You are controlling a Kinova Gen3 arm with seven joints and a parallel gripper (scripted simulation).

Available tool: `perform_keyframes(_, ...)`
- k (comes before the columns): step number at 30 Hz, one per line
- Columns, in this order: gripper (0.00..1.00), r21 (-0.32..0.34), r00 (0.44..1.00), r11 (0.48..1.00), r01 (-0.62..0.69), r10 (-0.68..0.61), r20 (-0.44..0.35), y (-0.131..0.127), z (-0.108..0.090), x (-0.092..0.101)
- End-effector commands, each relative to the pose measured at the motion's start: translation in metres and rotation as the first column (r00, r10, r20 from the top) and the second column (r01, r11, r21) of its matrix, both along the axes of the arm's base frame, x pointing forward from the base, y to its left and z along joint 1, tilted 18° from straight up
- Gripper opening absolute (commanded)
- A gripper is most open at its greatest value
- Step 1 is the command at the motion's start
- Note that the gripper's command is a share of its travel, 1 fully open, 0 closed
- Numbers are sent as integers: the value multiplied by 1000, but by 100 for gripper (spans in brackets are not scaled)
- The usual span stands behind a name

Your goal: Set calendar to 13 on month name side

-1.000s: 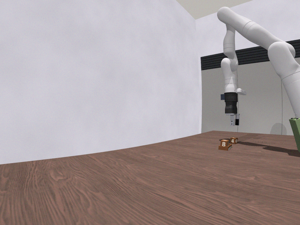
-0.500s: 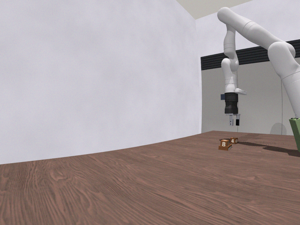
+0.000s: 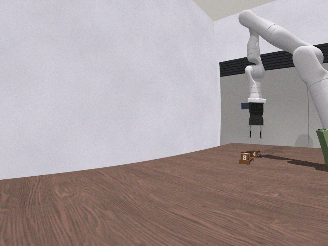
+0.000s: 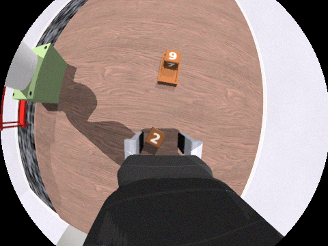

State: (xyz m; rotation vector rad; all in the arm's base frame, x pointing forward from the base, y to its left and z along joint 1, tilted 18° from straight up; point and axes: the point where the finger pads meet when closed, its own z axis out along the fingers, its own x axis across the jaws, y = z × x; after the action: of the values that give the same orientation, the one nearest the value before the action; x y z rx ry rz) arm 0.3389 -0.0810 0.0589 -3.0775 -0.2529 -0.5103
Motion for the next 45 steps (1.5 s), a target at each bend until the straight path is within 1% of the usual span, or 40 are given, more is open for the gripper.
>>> perform_keyframes(1, 100, 10, 999, 999, 36, -36, 0, -3, -1, -3)
perform_keyframes(4, 100, 60, 980, 978, 199, -198, -15, -6, -2, -2)
perform_keyframes(6, 100, 85, 960, 956, 280, -279, -26, -7, -3, -2)
perform_keyframes(8, 100, 102, 941, 935, 339, -337, -35, -9, -3, -3)
perform_keyframes(11, 100, 115, 922, 915, 387, -385, -43, -10, -3, -3)
perform_keyframes(15, 100, 119, 917, 909, 400, -397, -46, -10, -3, -3)
perform_keyframes(16, 90, 119, 917, 909, 400, -397, -46, -10, -3, -3)
perform_keyframes(45, 90, 119, 917, 909, 400, -397, -46, -10, -3, -3)
